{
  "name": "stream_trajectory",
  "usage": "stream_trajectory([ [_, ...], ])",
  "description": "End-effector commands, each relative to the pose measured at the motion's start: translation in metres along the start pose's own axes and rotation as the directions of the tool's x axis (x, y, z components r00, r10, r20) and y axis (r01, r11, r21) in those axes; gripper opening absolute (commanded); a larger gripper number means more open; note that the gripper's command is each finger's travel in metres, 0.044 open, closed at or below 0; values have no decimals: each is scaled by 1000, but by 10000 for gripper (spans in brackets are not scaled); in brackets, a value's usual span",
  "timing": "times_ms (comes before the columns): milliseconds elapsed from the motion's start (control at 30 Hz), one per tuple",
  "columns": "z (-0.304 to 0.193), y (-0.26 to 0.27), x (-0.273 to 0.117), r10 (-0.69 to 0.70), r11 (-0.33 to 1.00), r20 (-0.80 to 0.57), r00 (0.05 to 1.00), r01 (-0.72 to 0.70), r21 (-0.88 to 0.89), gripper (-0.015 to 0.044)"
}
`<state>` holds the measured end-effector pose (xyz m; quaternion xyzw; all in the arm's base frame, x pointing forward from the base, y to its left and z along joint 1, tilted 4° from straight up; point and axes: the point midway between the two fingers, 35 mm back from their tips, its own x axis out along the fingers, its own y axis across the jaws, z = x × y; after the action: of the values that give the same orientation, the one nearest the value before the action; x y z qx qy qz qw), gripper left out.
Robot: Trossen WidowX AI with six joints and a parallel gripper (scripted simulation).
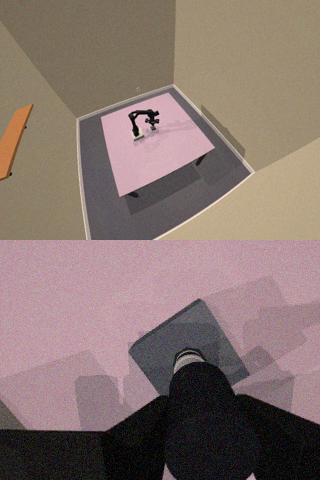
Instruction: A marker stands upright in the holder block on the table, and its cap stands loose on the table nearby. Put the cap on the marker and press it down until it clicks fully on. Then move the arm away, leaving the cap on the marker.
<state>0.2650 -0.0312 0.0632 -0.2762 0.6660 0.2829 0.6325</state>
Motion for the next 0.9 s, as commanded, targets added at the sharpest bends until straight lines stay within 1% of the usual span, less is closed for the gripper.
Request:
stream_trajectory([
  [0, 0, 1, 8, 7, 1000, -2, 1000, -7, 4, 0],
  [467, -1, 2, 30, 7, 1000, -2, 1000, -7, 4, 0],
  [833, -1, 2, 31, 7, 1000, -2, 1000, -7, 4, 0],
  [867, -1, 2, 31, 9, 1000, 0, 1000, -9, 1, 26],
])
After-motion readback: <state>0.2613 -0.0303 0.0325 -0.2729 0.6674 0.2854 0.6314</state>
